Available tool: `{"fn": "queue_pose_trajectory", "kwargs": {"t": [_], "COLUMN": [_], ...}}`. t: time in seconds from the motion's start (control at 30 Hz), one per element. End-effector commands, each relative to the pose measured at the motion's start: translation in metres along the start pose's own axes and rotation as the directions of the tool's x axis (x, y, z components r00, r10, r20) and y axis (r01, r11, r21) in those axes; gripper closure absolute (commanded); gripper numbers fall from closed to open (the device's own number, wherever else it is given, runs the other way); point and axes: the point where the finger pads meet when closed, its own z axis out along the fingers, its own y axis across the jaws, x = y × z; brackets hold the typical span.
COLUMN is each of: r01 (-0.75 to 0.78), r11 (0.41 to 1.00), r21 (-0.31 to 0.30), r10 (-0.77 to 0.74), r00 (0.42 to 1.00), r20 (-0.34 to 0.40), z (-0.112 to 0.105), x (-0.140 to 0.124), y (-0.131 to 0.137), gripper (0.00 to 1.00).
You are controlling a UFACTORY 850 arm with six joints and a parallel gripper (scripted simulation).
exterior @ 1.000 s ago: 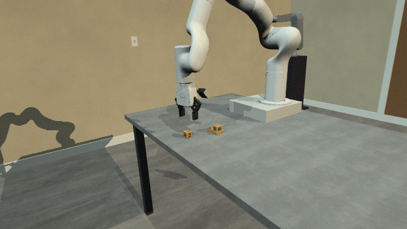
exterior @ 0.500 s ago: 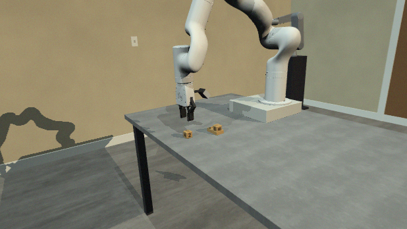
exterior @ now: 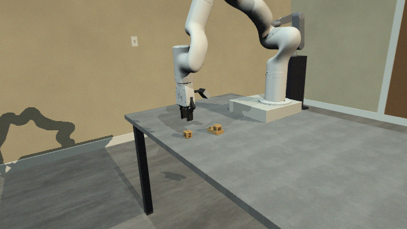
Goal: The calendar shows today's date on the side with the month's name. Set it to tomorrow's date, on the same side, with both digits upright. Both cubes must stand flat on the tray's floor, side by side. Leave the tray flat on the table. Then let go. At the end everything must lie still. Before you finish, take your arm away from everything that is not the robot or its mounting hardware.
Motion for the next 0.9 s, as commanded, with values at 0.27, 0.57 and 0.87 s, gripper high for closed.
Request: {"fn": "queue_pose_trajectory", "kwargs": {"t": [0.27,0.57,0.87], "r01": [0.000,0.000,0.000], "r11": [1.000,1.000,1.000], "r21": [0.000,0.000,0.000], "r10": [0.000,0.000,0.000], "r00": [1.000,1.000,1.000], "r20": [0.002,0.002,0.002], "z": [-0.0010,-0.0010,0.0014], "x": [-0.0010,-0.0010,-0.0010], "y": [0.0000,0.0000,0.0000], "gripper": [0.51,0.51,0.51]}}
